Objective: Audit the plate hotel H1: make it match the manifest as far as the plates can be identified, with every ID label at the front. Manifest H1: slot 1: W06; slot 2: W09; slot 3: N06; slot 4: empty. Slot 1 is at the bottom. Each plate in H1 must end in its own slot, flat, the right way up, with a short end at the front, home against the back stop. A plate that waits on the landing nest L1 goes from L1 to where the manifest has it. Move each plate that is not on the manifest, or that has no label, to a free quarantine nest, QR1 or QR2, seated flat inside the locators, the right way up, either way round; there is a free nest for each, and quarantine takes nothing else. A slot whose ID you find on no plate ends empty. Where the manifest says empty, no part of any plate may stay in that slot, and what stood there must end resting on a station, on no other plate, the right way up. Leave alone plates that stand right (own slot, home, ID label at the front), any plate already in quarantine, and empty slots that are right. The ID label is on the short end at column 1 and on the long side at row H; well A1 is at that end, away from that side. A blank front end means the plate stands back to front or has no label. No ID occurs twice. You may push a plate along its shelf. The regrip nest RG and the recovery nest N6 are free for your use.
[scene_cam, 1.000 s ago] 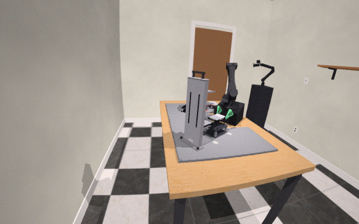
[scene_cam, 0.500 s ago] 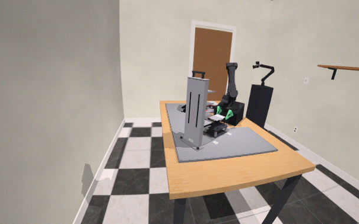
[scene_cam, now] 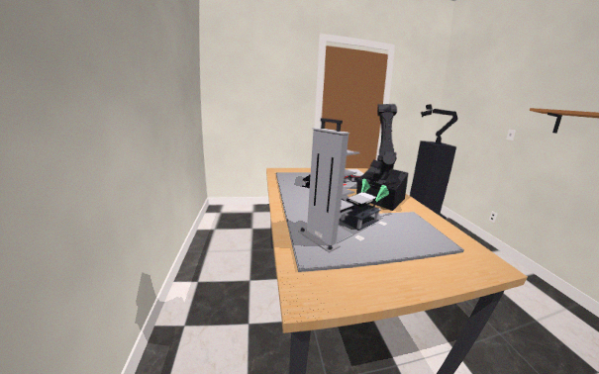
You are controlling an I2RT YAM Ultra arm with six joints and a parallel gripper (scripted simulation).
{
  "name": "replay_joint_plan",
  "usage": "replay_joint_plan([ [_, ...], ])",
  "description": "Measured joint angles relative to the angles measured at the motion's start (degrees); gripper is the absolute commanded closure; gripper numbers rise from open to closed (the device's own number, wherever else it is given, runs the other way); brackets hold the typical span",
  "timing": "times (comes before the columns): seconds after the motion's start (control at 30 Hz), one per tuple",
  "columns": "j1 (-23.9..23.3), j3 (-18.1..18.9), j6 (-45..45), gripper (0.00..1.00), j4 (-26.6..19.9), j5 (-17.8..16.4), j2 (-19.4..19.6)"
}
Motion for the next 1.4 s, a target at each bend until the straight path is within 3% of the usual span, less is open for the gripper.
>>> replay_joint_plan([
  [1.4, -0.5, -1.5, -0.3, 0.14, 11.5, -0.4, 9.6],
])
